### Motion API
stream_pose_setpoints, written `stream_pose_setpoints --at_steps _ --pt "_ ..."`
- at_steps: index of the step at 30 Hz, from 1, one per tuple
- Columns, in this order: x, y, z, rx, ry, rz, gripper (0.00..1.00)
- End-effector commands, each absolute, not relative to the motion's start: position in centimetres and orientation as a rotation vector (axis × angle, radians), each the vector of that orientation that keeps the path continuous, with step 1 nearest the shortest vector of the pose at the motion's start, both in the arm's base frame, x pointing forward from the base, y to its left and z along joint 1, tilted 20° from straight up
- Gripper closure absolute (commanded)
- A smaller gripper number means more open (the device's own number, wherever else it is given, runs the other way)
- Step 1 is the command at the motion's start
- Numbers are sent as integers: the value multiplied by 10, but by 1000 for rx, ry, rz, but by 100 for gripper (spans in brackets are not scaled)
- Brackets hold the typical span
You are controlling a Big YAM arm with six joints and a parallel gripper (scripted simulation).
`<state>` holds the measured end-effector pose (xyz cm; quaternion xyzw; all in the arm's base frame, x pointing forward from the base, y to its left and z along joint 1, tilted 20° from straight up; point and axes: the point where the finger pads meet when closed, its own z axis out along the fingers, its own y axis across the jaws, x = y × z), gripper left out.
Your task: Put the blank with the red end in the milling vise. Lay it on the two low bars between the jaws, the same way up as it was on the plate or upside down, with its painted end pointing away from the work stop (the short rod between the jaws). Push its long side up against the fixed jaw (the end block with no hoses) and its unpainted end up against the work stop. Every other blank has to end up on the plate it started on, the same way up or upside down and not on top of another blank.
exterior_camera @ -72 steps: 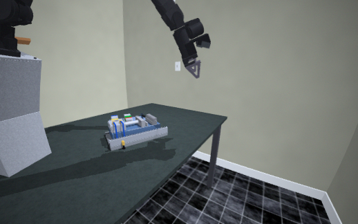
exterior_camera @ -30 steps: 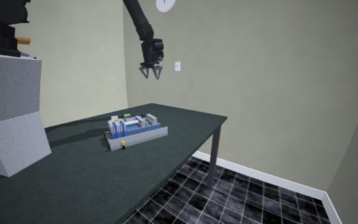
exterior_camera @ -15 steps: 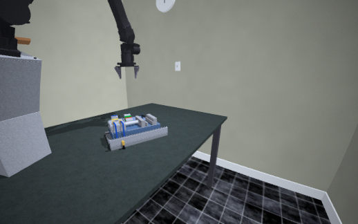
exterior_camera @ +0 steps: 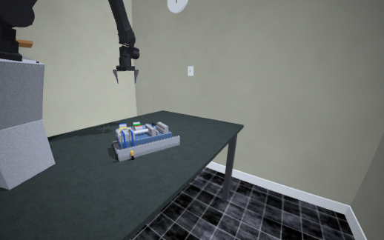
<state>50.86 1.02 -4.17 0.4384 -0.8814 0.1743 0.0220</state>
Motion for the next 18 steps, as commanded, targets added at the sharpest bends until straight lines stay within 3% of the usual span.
stream_pose_setpoints --at_steps 1,18 --pt "521 20 -26 1415 -2735 566 0" --pt "522 13 -26 1389 -2748 565 0"
